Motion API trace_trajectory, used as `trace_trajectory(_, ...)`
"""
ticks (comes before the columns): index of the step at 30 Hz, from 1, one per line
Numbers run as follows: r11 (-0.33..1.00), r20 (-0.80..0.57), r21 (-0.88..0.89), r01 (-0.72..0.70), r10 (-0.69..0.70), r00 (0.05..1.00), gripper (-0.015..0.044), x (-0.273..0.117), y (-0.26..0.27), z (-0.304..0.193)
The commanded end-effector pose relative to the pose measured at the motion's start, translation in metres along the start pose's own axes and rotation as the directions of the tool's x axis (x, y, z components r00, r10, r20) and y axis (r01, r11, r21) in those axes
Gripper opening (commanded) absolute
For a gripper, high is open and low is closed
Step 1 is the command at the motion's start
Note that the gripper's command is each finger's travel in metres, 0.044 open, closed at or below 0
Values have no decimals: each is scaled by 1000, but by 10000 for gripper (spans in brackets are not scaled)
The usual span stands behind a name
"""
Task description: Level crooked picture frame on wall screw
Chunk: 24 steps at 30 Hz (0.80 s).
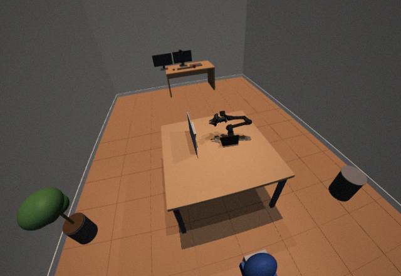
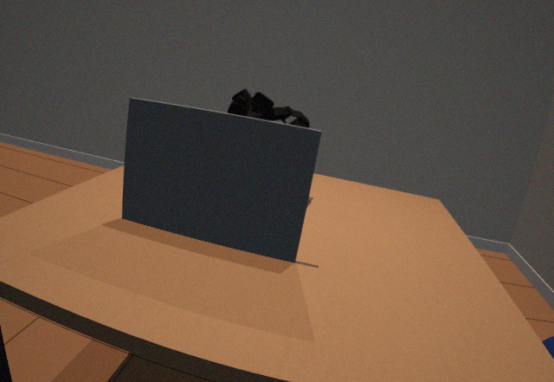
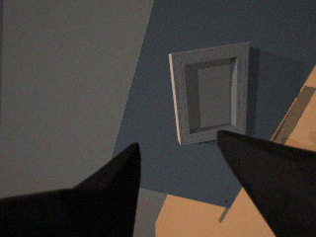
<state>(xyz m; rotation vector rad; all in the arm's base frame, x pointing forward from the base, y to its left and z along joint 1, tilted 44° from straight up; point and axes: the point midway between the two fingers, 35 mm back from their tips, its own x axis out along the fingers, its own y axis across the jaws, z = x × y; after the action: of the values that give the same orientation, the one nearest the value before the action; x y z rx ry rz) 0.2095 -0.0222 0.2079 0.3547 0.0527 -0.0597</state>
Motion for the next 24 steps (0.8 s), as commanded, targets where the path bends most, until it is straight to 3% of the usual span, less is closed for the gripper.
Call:
trace_trajectory(1, 1000, 1, 5, -3, 3, 1000, 260, 0, 0, 0)
trace_trajectory(13, 1000, 0, 0, 0, 0, 1000, 260, 1, 0, 0)
trace_trajectory(24, 1000, 4, 2, -3, 3, 1000, 260, 55, -21, -4)
